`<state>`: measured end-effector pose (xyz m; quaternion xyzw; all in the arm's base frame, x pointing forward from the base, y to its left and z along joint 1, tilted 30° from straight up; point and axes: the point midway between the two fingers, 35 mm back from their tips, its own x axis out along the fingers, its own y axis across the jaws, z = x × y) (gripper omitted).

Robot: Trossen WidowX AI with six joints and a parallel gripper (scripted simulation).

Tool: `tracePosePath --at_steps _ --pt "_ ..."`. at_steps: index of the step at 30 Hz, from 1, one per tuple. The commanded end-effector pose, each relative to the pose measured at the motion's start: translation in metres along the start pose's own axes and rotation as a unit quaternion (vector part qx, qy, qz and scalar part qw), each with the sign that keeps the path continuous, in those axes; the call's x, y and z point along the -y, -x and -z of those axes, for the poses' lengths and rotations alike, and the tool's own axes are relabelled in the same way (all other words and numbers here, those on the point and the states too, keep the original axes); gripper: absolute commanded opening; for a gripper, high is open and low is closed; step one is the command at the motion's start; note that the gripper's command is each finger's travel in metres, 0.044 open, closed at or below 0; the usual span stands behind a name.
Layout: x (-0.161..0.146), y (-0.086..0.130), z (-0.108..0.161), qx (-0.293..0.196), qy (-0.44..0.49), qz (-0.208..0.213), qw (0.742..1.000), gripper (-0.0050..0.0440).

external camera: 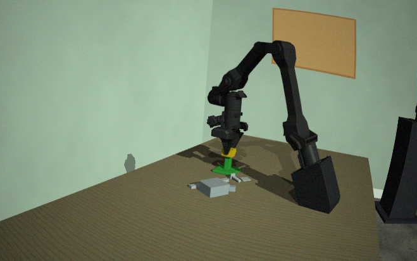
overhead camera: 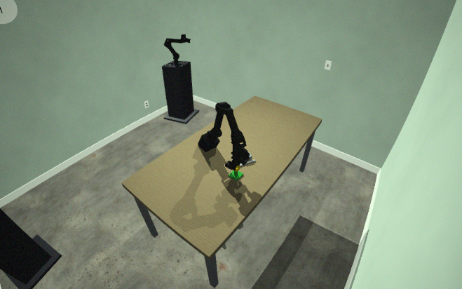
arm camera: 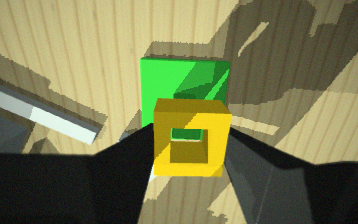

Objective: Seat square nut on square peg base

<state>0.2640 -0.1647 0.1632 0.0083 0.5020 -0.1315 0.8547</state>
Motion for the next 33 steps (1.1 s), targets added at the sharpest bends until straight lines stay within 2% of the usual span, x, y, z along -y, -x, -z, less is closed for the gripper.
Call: tracePosePath --at_steps 1,33 --pt "0.0011 0.0035 -0.0033 0.008 0.0 0.004 1.0 -0.005" --pt "0.0013 -0.0034 -0.0041 0.012 0.001 0.004 1.0 -0.005"
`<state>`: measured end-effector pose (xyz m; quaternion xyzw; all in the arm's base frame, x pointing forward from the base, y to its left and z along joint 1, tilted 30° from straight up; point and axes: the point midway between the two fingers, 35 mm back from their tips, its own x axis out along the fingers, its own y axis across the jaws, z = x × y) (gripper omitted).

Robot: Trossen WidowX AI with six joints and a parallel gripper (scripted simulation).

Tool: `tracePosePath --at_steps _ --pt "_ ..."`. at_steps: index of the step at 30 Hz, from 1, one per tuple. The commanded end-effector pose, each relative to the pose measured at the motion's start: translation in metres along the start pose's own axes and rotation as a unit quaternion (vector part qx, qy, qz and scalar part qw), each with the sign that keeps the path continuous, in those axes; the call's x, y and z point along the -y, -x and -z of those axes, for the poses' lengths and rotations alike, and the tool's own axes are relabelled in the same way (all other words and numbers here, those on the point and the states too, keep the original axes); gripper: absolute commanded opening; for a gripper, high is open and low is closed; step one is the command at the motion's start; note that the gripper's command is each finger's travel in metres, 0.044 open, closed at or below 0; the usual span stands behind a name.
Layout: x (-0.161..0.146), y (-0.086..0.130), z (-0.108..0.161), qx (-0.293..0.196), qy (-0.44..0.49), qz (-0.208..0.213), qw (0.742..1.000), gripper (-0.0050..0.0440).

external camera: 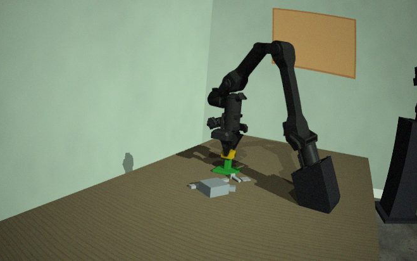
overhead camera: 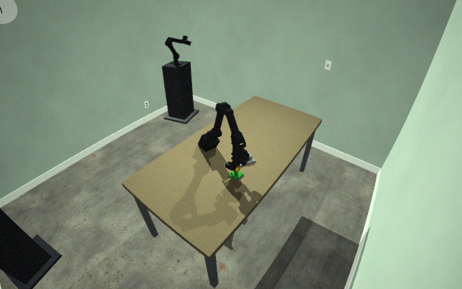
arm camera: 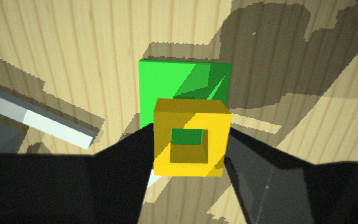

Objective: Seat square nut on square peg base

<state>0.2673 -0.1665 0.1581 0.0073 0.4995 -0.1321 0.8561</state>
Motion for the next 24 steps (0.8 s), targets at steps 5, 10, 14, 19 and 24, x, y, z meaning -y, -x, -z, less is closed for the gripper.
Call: tracePosePath --at_steps 5,10,14,19,24 --pt "0.001 0.0016 -0.0036 0.009 0.001 0.003 1.0 -0.005" --pt "0.001 0.0004 -0.0036 0.009 0.001 0.003 1.0 -0.005" --pt "0.001 -0.0002 -0.0036 0.009 0.001 0.003 1.0 -0.005" --pt "0.001 -0.0016 -0.0036 0.009 0.001 0.003 1.0 -0.005" --pt "0.001 -0.0029 -0.0036 0.009 0.001 0.003 1.0 -0.005"
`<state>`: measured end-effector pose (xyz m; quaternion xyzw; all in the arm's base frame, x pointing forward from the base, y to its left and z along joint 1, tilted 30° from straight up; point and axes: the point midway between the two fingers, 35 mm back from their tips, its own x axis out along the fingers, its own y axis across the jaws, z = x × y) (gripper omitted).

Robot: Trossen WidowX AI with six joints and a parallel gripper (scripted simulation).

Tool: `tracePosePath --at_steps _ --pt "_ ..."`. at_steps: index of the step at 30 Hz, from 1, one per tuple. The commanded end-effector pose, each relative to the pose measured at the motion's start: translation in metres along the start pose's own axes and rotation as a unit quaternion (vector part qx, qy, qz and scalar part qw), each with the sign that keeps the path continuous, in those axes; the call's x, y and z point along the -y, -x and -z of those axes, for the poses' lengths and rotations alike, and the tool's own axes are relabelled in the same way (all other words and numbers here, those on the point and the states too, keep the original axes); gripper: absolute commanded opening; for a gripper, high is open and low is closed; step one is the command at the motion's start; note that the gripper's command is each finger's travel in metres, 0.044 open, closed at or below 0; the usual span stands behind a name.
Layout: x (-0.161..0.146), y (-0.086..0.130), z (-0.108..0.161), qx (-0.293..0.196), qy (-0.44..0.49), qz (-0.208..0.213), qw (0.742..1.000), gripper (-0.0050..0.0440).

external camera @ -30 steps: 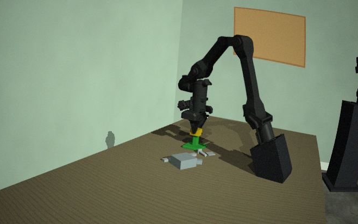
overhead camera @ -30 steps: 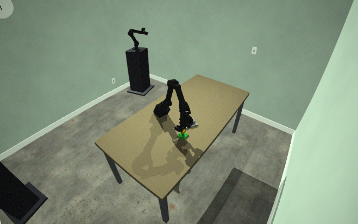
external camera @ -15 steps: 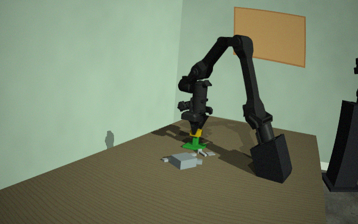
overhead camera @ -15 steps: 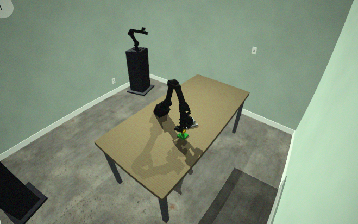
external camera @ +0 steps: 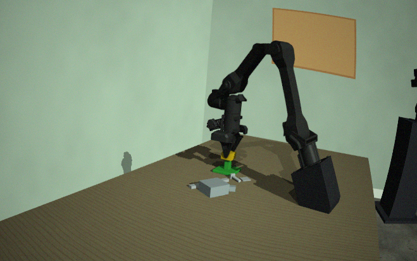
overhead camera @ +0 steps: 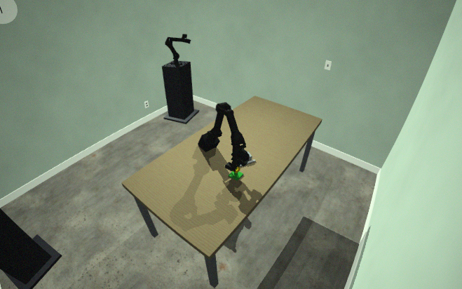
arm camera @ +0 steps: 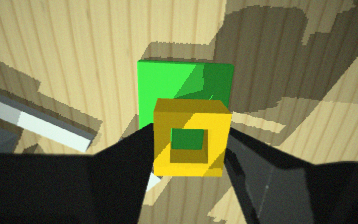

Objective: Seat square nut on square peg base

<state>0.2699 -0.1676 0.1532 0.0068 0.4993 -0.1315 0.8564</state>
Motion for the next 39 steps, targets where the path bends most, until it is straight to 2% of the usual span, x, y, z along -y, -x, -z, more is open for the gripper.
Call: tracePosePath --at_steps 1,39 --pt "0.0011 0.0026 -0.0037 0.008 0.0 0.004 1.0 -0.005" --pt "0.0012 -0.0059 -0.0037 0.008 0.0 0.004 1.0 -0.005"
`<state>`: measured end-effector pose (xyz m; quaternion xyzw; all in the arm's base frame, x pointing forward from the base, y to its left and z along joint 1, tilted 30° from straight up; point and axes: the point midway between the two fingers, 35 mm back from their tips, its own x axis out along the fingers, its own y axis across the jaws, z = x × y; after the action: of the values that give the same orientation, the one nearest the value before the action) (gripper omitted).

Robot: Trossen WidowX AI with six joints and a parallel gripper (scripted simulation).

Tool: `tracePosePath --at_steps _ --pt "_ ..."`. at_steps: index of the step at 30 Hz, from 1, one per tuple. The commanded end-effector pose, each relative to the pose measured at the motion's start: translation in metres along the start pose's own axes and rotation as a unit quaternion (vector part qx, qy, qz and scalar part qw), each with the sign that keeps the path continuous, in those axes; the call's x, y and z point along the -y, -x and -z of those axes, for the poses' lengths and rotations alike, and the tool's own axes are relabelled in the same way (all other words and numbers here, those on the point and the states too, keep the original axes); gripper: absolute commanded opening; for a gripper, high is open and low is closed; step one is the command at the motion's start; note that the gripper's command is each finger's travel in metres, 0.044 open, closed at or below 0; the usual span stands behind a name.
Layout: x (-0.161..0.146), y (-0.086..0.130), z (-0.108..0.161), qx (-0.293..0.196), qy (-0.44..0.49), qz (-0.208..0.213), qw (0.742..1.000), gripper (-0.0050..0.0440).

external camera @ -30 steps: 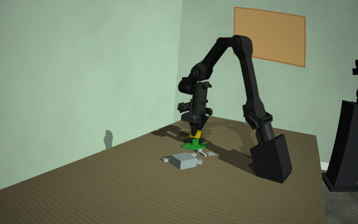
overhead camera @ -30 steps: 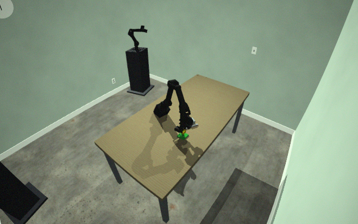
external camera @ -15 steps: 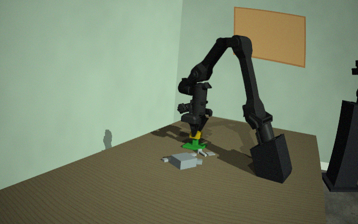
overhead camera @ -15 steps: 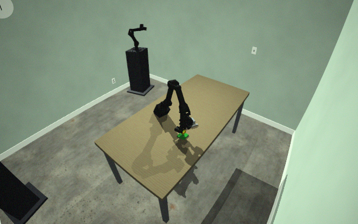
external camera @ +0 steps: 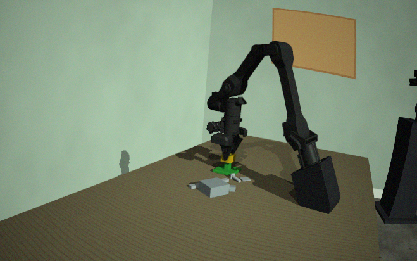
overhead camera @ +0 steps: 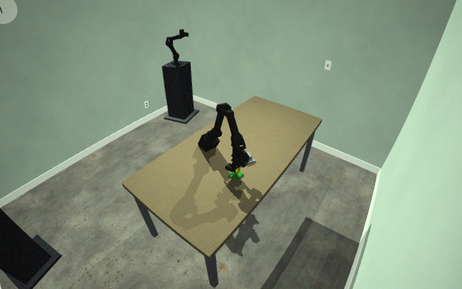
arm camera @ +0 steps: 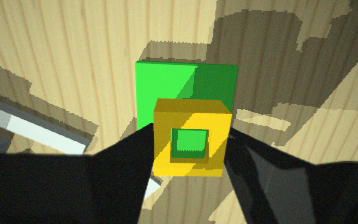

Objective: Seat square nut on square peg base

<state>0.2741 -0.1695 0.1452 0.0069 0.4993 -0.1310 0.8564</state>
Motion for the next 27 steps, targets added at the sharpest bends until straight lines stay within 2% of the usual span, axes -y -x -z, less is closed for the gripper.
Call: tracePosePath --at_steps 1,27 --pt "0.0013 0.003 -0.0038 0.008 0.0 0.004 1.0 -0.005" --pt "0.0013 -0.0035 -0.0039 0.008 0.0 0.004 1.0 -0.005"
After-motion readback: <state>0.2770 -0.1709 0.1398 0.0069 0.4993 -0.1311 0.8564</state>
